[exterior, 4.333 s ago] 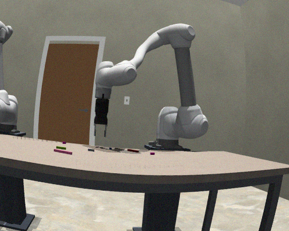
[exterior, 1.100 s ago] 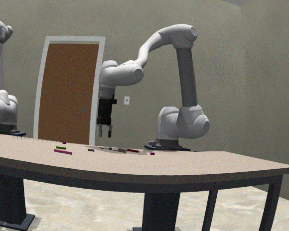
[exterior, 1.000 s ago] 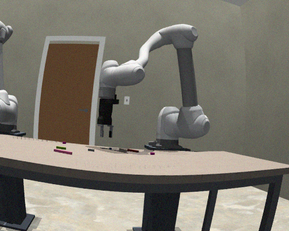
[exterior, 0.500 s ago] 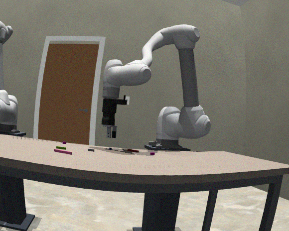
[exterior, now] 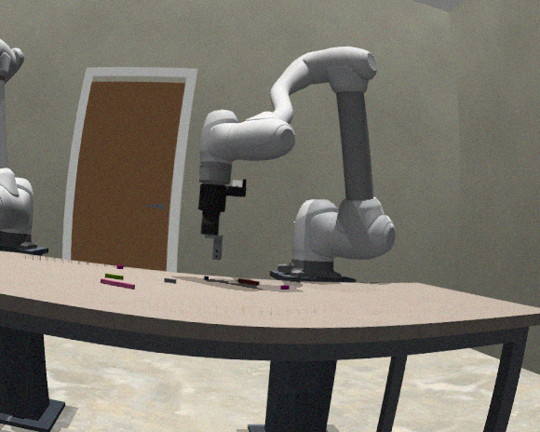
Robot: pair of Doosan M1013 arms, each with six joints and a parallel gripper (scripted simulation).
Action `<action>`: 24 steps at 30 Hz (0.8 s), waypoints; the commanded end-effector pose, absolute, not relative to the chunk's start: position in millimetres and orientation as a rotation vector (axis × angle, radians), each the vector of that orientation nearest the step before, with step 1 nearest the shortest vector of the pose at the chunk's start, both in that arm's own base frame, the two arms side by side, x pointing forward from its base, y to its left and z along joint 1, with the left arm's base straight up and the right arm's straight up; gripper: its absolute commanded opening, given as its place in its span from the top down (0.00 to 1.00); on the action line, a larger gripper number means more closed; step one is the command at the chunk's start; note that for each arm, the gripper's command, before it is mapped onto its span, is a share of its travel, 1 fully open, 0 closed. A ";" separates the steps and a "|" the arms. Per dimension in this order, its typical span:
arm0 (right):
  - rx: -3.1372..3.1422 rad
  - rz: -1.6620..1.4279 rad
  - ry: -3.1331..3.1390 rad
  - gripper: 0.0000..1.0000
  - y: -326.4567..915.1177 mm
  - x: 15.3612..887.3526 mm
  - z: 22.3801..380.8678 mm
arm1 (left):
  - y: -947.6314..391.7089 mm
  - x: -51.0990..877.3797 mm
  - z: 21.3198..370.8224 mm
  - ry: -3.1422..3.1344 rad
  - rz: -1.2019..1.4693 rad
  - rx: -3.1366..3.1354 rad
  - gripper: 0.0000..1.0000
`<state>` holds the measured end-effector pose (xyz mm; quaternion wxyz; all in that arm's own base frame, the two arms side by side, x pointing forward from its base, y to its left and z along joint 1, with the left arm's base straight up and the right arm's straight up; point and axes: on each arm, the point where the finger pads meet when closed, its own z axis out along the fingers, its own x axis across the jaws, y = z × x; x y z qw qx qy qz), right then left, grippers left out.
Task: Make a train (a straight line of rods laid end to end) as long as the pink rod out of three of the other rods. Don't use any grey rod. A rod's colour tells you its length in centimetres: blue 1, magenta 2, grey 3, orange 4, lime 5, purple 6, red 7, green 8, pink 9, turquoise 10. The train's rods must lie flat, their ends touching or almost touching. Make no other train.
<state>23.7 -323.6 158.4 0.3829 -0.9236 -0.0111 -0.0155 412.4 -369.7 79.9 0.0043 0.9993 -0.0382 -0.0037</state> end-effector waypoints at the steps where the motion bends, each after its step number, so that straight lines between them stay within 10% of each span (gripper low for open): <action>1: -2.356 -0.040 -0.028 0.00 -324.0 23.7 158.8 | -362.2 416.7 80.6 0.142 0.001 3.137 0.00; 24: -2.356 -0.040 -0.028 0.00 -324.0 23.7 158.8 | -335.1 433.3 80.6 1.180 0.001 2.911 0.00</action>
